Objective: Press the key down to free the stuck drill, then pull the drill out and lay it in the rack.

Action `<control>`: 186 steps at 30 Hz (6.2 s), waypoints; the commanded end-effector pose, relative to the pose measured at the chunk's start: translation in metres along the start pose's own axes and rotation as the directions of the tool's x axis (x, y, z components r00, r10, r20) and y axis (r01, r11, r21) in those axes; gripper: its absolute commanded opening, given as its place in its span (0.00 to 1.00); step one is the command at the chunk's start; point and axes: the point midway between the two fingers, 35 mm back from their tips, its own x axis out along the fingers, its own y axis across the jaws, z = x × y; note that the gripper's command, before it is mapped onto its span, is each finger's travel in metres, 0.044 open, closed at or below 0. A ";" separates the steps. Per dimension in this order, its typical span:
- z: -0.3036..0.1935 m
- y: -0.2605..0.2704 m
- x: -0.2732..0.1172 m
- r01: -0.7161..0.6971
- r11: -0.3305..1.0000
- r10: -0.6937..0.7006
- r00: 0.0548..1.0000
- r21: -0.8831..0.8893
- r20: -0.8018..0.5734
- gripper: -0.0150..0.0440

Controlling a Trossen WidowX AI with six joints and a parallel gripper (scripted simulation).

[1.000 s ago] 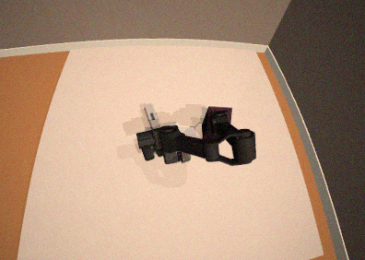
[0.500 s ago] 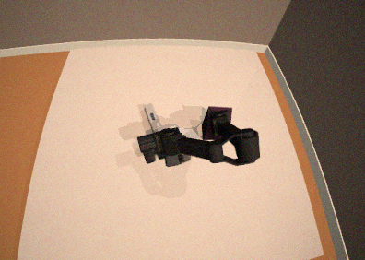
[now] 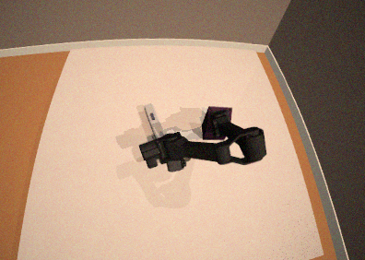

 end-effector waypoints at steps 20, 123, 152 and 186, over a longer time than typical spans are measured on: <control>0.033 0.000 0.001 0.002 1.000 -0.002 1.000 0.003 -0.002 0.25; 0.042 0.043 -0.045 0.000 1.000 0.000 1.000 0.004 -0.003 0.25; 0.047 0.076 -0.036 -0.001 1.000 0.001 1.000 0.005 -0.003 0.25; 0.048 0.075 0.005 -0.001 1.000 0.001 1.000 0.006 -0.001 0.25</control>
